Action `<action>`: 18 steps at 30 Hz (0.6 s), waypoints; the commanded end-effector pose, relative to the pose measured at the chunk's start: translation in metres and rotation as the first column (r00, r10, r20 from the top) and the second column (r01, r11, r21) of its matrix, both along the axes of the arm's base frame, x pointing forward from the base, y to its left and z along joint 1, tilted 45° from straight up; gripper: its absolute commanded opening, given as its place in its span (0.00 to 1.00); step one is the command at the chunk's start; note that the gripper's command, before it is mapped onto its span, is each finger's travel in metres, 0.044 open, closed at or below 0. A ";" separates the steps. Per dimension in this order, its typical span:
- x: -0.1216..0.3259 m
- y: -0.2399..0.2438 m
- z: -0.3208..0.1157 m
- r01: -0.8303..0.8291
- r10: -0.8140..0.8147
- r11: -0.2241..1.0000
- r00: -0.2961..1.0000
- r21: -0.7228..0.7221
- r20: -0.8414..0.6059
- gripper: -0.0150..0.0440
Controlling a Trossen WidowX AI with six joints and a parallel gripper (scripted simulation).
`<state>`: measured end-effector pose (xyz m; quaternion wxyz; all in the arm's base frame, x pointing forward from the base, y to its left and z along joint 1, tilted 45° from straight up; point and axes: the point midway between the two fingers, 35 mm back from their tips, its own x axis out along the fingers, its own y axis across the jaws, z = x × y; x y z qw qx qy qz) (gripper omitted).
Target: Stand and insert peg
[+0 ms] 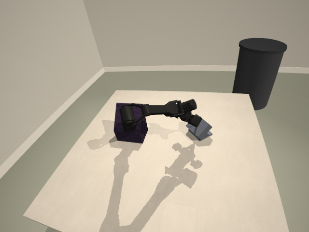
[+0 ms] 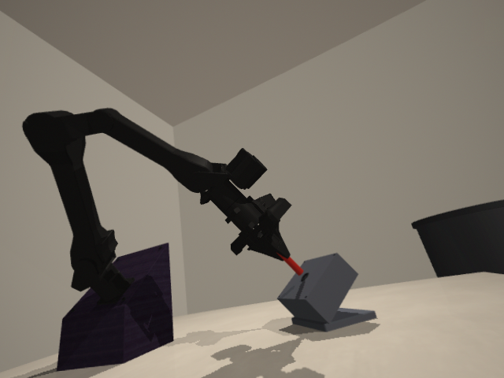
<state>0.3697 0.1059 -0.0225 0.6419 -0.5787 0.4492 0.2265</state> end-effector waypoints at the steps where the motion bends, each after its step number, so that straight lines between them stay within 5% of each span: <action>1: -0.001 0.000 0.000 0.001 -0.001 1.000 1.000 0.000 -0.001 0.25; 18: 0.003 0.000 -0.005 0.001 -0.001 1.000 1.000 0.000 -0.001 0.25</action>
